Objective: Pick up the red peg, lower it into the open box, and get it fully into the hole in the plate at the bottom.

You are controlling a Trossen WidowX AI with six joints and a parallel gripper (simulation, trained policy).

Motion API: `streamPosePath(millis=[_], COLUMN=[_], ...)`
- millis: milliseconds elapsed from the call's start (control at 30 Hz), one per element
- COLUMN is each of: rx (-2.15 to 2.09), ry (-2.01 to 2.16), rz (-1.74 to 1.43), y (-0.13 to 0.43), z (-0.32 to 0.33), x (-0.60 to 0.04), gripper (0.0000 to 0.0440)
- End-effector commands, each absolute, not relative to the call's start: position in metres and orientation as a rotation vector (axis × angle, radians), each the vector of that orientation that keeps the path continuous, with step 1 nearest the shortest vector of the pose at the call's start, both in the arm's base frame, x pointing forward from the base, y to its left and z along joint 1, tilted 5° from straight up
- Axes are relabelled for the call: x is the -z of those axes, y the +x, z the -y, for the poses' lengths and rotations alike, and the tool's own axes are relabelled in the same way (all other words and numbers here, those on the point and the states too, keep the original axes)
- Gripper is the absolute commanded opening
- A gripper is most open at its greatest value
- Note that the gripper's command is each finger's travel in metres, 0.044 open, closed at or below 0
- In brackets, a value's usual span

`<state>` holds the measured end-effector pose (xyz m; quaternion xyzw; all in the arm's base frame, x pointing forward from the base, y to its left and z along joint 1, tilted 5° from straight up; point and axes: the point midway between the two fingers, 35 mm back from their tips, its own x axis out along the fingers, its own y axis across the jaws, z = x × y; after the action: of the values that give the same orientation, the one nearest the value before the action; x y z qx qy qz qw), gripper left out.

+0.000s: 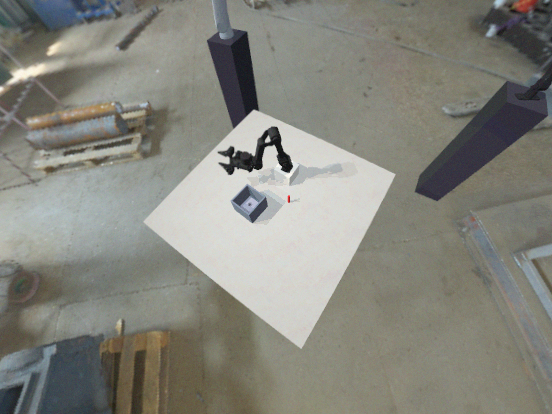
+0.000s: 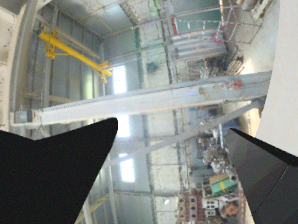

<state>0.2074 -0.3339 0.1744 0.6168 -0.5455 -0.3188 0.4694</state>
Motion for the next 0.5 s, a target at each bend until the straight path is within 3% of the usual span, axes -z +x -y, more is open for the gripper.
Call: streamPosePath(millis=[0,467], rx=[0.79,0.642], ry=[1.508,1.584], rz=[1.324,0.963], y=[0.211,0.332], z=[0.335,0.294], x=[-0.174,-0.231], gripper=[0.0416,0.044])
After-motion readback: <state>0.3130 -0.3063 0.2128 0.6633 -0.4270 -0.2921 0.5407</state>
